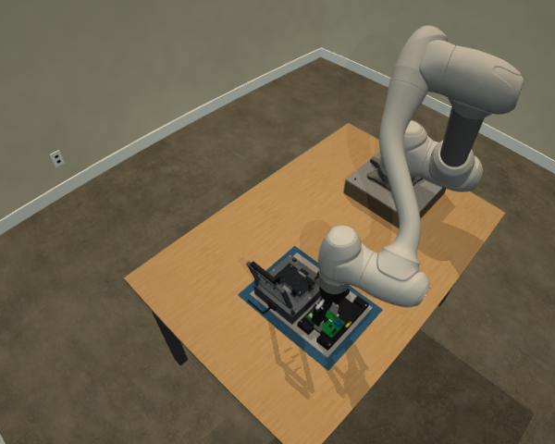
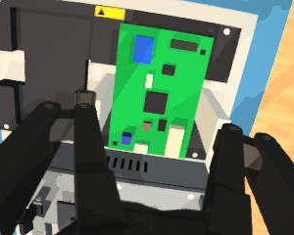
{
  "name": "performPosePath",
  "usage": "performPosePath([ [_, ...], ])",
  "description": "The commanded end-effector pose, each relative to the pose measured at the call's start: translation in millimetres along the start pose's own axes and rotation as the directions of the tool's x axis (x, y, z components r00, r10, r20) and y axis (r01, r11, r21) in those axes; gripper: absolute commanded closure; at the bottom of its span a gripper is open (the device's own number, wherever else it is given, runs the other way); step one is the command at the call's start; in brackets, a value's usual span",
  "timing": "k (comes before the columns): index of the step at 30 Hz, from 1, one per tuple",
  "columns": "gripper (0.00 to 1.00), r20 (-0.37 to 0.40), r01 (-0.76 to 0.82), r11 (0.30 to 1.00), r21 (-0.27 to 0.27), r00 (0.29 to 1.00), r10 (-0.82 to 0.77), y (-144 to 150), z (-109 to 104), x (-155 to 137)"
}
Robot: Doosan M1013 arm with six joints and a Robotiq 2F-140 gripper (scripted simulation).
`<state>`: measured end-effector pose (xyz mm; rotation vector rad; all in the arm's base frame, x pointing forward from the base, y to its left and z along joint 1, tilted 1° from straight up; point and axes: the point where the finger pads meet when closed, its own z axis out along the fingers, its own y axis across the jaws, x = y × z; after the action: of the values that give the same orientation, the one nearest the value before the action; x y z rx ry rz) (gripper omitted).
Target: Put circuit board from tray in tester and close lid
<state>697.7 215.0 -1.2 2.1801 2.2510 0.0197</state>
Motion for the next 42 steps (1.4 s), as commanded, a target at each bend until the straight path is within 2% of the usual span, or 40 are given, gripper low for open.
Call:
performPosePath([
  [1,0.54,0.003,0.002,1.000,-0.003,1.000,-0.002,1.3,-5.8,-0.4],
  [28,0.54,0.003,0.002,1.000,-0.003,1.000,-0.002,1.2,-65.1,-0.3],
  [42,0.54,0.003,0.002,1.000,-0.003,1.000,-0.002,1.2,-70.8,-0.2],
])
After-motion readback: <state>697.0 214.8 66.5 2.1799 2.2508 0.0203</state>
